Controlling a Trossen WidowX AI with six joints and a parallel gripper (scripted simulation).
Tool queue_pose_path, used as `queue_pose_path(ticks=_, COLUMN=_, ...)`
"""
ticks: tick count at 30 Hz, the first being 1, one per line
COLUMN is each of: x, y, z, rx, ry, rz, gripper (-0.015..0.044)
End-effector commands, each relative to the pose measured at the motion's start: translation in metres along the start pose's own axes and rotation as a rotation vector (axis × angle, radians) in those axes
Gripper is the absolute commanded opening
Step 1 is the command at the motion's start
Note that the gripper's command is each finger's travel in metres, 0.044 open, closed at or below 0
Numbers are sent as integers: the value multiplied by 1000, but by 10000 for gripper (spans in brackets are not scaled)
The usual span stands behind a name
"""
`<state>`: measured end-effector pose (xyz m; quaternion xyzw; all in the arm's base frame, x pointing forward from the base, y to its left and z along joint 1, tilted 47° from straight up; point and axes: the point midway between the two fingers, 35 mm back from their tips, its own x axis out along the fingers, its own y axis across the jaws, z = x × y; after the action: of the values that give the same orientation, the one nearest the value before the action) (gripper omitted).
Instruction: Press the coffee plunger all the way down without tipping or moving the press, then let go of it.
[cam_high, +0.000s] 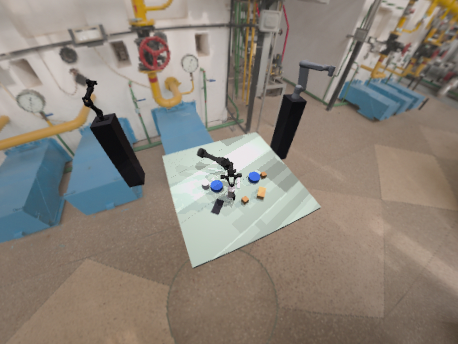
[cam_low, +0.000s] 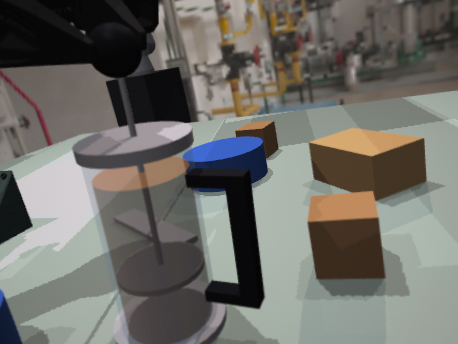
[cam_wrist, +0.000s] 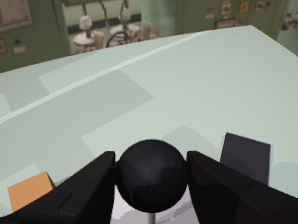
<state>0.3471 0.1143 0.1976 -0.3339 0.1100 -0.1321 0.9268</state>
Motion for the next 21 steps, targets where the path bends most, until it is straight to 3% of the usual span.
queue_pose_path(ticks=1, x=9, y=-1, z=-22, rx=-50, ry=53, rz=-18, gripper=123)
queue_pose_path(ticks=21, x=12, y=2, z=-19, rx=-49, ry=53, rz=-19, gripper=123)
